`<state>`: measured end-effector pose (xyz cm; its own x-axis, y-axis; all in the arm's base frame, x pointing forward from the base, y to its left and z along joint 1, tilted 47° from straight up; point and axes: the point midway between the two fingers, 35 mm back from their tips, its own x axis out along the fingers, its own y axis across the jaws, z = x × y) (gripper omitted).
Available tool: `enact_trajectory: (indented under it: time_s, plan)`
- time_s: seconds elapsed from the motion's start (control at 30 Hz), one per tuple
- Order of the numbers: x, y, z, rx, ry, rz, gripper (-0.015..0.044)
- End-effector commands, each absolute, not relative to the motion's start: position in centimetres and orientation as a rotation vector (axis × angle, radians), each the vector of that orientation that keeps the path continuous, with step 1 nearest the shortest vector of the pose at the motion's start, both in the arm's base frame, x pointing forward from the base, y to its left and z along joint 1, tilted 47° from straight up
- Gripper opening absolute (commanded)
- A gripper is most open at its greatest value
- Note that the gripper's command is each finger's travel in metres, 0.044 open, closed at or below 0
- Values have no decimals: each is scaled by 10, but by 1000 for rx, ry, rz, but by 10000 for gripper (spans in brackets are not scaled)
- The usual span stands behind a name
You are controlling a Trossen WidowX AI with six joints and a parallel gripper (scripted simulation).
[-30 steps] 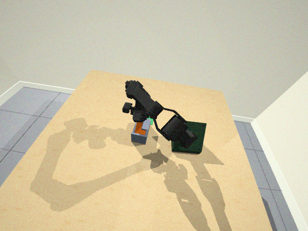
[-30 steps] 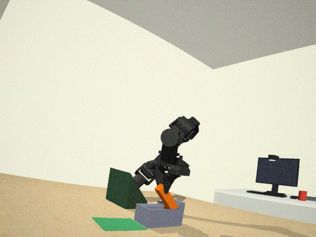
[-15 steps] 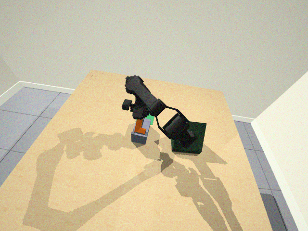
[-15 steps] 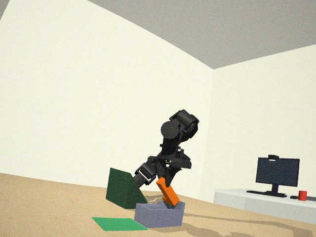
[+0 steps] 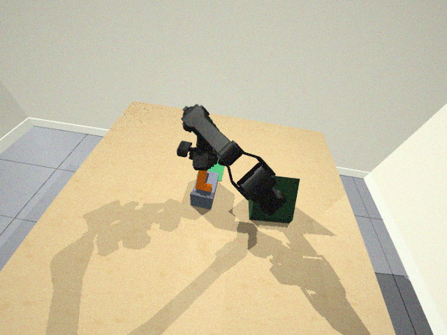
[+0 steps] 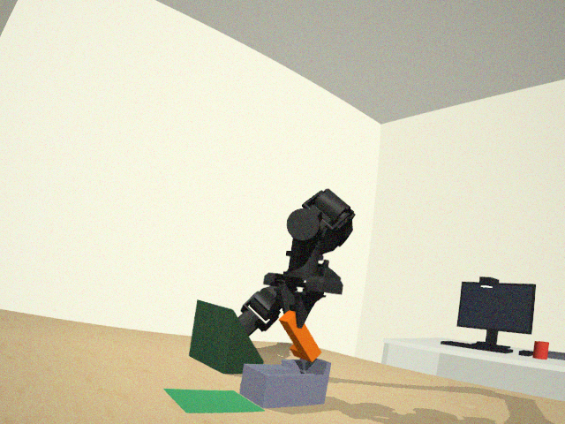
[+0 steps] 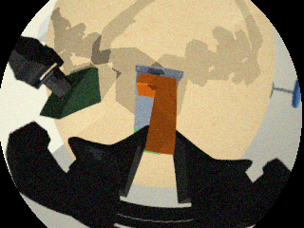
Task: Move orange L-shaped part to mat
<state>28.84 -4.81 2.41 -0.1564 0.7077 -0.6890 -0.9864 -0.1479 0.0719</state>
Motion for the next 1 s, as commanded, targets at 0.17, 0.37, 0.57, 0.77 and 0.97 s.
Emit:
enact_trajectory:
  time_s: [0.17,0.37,0.57,0.77,0.97]
  plan:
    - [288,-71,-1,-610,626,1653,0]
    - [286,-89,-19,-611,627,1653,0]
    - [285,-107,-36,-613,628,1652,0]
    - [284,-125,-54,-614,629,1652,0]
    - [284,-144,-72,-616,630,1651,0]
